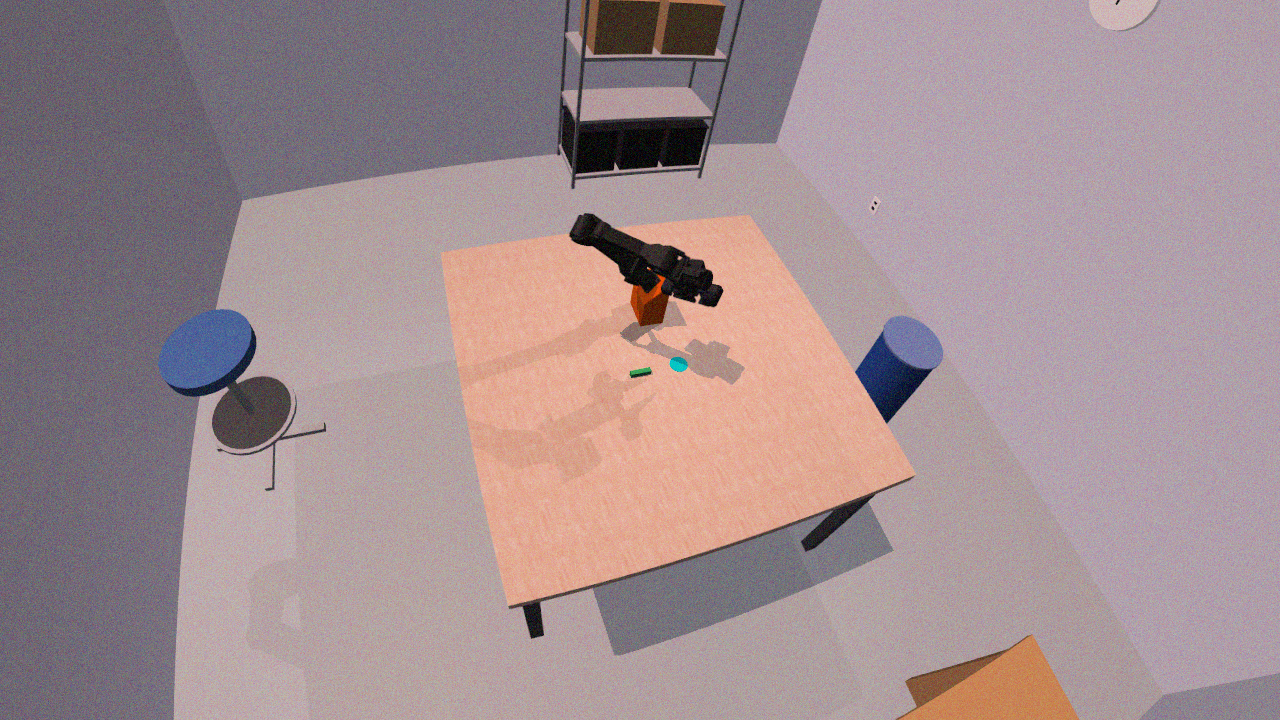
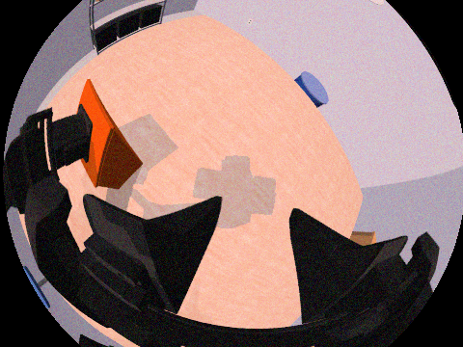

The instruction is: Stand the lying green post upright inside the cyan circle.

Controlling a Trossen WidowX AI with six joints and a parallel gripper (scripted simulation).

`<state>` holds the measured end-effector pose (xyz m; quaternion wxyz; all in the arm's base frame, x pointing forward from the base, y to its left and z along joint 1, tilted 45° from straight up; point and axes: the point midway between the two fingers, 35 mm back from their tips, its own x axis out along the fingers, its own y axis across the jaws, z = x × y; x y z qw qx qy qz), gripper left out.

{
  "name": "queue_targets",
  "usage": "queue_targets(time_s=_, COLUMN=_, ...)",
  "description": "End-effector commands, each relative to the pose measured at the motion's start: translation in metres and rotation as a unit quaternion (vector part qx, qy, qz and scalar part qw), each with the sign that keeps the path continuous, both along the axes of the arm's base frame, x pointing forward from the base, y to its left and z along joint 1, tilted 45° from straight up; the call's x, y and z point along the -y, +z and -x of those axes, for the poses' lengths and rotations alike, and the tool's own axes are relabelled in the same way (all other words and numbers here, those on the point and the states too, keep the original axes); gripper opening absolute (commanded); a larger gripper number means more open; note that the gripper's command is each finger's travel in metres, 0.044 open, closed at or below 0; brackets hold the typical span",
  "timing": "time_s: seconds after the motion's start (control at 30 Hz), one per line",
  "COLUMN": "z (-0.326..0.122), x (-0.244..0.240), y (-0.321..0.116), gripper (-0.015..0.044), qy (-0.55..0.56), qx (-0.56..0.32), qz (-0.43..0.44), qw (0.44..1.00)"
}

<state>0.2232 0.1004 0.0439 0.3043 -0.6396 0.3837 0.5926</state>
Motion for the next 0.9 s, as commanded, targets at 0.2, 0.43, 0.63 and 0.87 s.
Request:
queue_targets(time_s=0.2, z=-0.027, x=0.156, y=0.019, gripper=0.0233, qy=-0.280, qx=0.090, qz=0.278, qw=0.914)
queue_targets(time_s=0.43, z=-0.025, x=0.176, y=0.025, gripper=0.0233, qy=-0.308, qx=0.102, qz=0.312, qw=0.893)
queue_targets(time_s=0.63, z=-0.027, x=0.182, y=0.017, gripper=0.0233, qy=-0.308, qx=0.102, qz=0.311, qw=0.894)
queue_targets(time_s=0.87, z=-0.017, x=0.253, y=-0.053, gripper=0.0233, qy=-0.307, qx=0.103, qz=0.313, qw=0.893)
